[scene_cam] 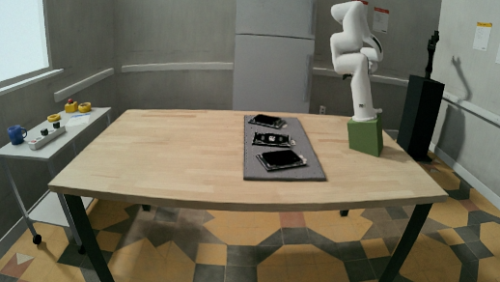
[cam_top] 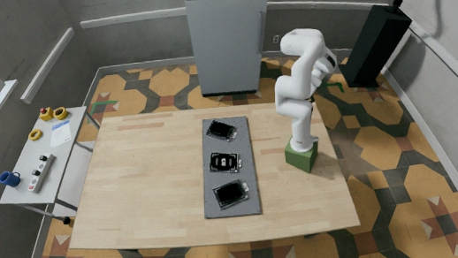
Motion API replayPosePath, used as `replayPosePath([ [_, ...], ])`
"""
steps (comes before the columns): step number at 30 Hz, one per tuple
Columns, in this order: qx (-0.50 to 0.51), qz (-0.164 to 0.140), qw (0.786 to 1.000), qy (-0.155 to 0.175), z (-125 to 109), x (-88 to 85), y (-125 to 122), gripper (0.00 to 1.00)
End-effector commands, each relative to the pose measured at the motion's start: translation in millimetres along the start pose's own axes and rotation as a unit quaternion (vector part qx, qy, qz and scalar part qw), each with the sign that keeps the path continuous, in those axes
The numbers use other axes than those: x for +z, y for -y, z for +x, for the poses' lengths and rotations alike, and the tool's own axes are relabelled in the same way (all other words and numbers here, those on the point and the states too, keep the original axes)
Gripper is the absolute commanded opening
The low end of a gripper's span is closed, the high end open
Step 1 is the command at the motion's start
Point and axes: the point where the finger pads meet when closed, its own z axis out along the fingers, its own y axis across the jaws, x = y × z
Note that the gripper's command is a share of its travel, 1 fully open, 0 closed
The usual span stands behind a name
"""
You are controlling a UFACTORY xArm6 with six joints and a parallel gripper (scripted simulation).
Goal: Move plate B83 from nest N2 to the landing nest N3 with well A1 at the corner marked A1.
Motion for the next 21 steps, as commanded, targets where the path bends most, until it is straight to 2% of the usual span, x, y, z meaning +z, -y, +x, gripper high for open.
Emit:
replayPosePath([
  [1,0.000,0.000,1.000,0.001,0.2,-0.8,-0.3,1.00],
  [17,0.000,0.000,1.000,0.001,0.2,-0.8,-0.3,1.00],
  [21,-0.041,0.053,0.998,-0.007,-16.7,10.0,-0.6,1.00],
])
